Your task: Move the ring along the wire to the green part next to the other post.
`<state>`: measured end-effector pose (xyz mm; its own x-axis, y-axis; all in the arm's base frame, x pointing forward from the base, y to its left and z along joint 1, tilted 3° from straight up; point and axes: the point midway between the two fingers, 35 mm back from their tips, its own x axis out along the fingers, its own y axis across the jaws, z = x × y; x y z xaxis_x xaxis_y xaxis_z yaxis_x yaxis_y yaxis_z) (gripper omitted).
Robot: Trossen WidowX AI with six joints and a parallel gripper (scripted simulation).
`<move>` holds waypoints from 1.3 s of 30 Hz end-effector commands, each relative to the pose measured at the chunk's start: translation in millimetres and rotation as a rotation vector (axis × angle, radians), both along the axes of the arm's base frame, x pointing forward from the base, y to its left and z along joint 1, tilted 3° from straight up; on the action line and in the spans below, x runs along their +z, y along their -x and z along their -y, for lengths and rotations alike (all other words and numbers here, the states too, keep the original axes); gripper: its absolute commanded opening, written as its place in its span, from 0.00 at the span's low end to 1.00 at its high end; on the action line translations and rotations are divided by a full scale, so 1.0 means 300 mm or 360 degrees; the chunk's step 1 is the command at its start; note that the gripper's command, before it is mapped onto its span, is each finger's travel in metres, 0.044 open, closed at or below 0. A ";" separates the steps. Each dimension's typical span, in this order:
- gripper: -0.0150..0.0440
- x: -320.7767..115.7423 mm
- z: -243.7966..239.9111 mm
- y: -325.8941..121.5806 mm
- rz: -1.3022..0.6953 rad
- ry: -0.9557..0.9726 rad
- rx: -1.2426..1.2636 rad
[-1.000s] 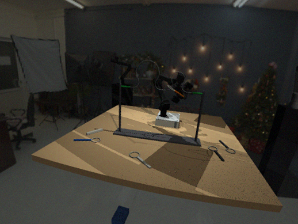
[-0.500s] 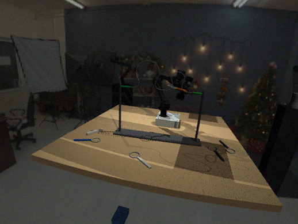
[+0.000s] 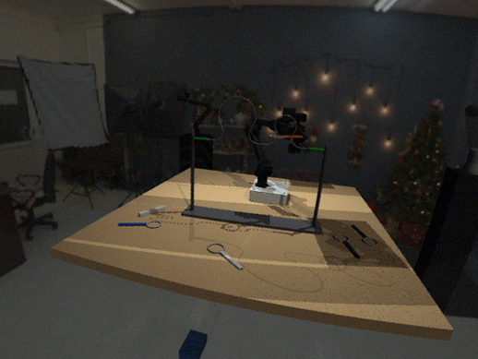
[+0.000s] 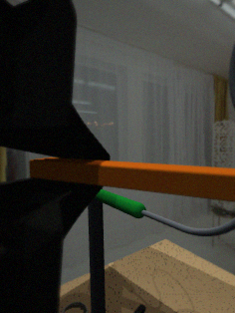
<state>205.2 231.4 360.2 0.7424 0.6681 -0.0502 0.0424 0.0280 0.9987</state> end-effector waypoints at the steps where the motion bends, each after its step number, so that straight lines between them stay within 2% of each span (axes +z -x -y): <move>1: 0.00 0.054 0.005 0.005 -0.0018 -0.0133 0.0015; 13: 0.00 0.146 0.028 0.006 -0.0077 -0.0388 0.0032; 23: 0.00 0.187 0.047 0.004 -0.0092 -0.0451 0.0036; 39: 0.00 0.167 0.046 0.003 -0.0022 -0.0153 0.0016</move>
